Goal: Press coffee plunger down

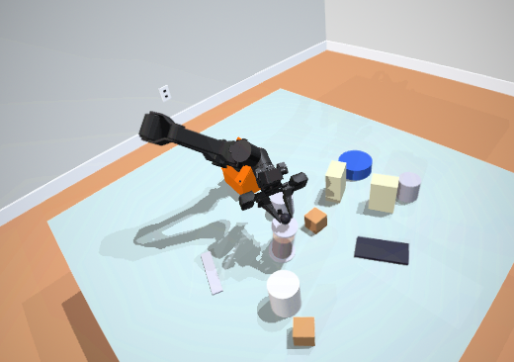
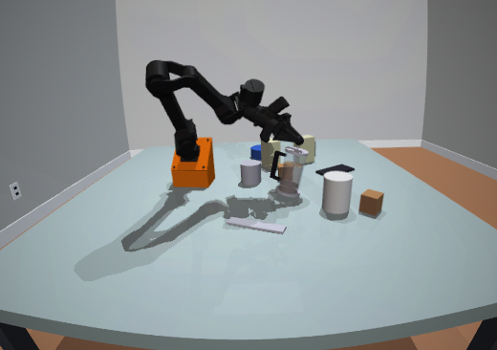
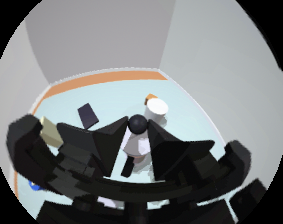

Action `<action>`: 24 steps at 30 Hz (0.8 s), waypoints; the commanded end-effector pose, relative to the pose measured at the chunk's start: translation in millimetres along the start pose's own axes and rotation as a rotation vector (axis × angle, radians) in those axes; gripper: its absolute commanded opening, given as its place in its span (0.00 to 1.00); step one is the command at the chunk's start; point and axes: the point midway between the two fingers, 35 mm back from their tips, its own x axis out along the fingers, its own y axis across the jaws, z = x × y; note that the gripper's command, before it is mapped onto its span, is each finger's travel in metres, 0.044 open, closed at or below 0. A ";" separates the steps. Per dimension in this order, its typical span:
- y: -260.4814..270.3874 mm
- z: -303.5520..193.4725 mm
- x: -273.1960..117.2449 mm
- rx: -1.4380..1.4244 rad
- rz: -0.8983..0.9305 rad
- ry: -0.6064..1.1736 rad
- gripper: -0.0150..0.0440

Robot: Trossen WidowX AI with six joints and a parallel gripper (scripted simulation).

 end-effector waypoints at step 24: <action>0.9 -0.1 1.5 -0.004 -0.002 0.005 0.55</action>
